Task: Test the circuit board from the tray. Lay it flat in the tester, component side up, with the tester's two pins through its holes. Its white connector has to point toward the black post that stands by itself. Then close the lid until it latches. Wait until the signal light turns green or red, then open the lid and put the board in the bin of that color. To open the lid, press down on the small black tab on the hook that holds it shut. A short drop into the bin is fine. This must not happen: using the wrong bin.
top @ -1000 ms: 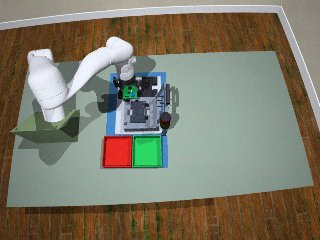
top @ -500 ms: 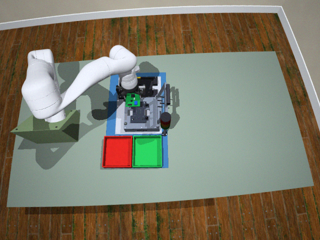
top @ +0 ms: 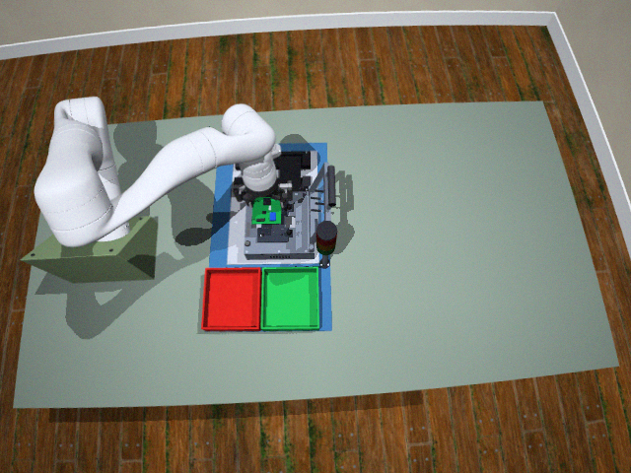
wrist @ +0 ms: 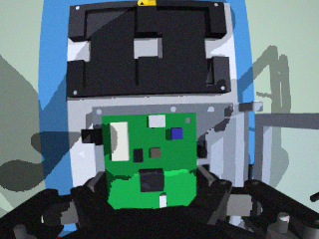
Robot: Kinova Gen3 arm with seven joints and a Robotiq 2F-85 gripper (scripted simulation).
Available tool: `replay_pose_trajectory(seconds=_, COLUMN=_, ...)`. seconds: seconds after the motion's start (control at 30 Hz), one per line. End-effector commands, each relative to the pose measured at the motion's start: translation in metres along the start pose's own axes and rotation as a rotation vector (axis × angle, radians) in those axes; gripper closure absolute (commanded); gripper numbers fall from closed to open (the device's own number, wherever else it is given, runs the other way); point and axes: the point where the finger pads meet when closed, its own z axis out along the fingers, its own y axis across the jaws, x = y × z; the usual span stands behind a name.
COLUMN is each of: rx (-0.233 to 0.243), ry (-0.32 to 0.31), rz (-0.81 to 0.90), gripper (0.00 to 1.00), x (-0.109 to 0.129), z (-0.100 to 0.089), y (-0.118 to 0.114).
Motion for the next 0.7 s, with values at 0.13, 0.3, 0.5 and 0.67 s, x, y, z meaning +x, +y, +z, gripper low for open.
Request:
replay_pose_trajectory(seconds=0.13, rx=-0.004, ry=0.003, rz=0.006, gripper=0.23, x=-0.012, z=-0.002, y=0.005)
replay_pose_trajectory(seconds=0.3, rx=-0.004, ry=0.003, rz=0.006, gripper=0.23, x=-0.018, z=-0.002, y=0.007)
replay_pose_trajectory(seconds=0.5, rx=-0.004, ry=0.003, rz=0.006, gripper=0.23, x=-0.021, z=-0.002, y=0.008)
replay_pose_trajectory(seconds=0.67, rx=-0.004, ry=0.003, rz=0.006, gripper=0.23, x=-0.022, z=-0.003, y=0.008)
